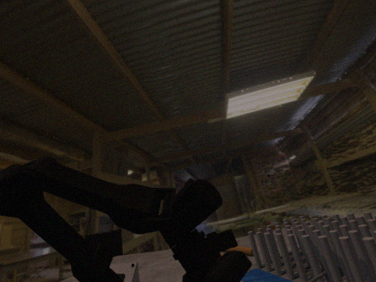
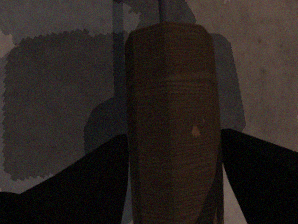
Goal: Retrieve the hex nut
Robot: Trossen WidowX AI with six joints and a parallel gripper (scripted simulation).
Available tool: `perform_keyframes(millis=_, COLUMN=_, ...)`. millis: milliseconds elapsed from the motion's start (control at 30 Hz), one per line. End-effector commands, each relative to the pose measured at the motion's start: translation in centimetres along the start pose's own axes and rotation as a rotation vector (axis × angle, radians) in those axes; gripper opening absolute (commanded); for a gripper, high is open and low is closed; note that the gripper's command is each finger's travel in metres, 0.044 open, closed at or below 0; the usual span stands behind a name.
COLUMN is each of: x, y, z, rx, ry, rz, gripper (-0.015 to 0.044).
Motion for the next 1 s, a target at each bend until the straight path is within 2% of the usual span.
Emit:
perform_keyframes(millis=0, x=-0.1, y=0.5, z=-0.1, rx=-0.007, ry=-0.005, rz=-0.006, gripper=0.0000)
perform_keyframes(millis=967, x=-0.8, y=2.0, z=0.0, rx=-0.008, ry=-0.005, rz=-0.007, gripper=0.0000)
Point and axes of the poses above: the point midway between the two fingers, 35 mm back from their tips, its own x axis back along the fingers, its own z axis across the jaws, y = z × x, the point moved 7 cm from there along x, back along the fingers, and after that the axes turned 5 degrees about -x, right-handed, at the moved point
